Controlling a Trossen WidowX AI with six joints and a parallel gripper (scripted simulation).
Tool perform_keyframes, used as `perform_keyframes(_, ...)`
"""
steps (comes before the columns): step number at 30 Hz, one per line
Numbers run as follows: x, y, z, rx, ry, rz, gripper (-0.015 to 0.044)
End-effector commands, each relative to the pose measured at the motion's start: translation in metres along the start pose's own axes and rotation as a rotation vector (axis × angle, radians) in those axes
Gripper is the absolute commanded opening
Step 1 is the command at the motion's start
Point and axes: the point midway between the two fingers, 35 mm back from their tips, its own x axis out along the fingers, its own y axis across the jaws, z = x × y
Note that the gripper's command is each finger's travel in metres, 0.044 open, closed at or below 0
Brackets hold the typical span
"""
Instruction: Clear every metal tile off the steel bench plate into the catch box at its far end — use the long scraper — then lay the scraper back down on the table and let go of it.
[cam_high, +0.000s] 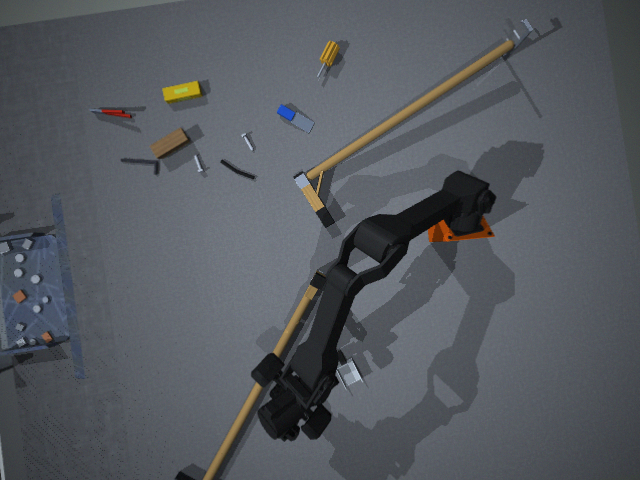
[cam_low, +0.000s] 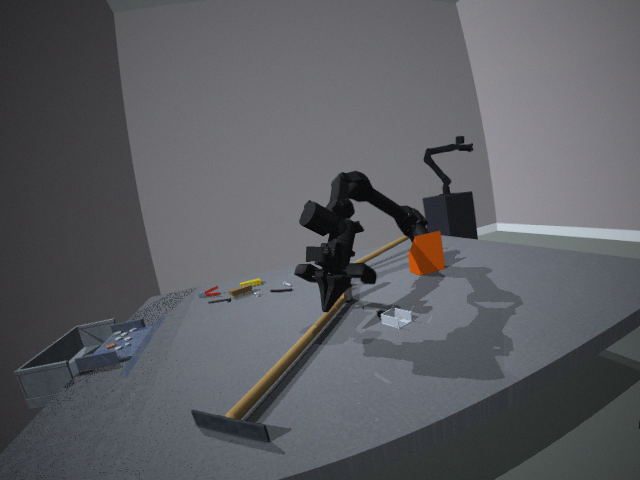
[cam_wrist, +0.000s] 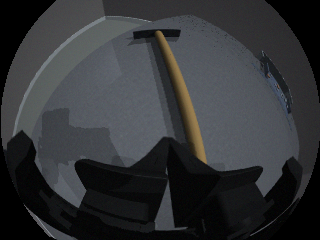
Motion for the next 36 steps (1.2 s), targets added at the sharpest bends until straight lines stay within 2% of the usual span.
perform_keyframes(1,0.009,0.001,-0.008,-0.007,0.003,0.003,0.0)
perform_keyframes(23,0.05,0.0,-0.049,-0.009,0.005,-0.003,0.0)
perform_keyframes(36,0.053,-0.008,-0.047,-0.01,0.005,-0.003,0.0)
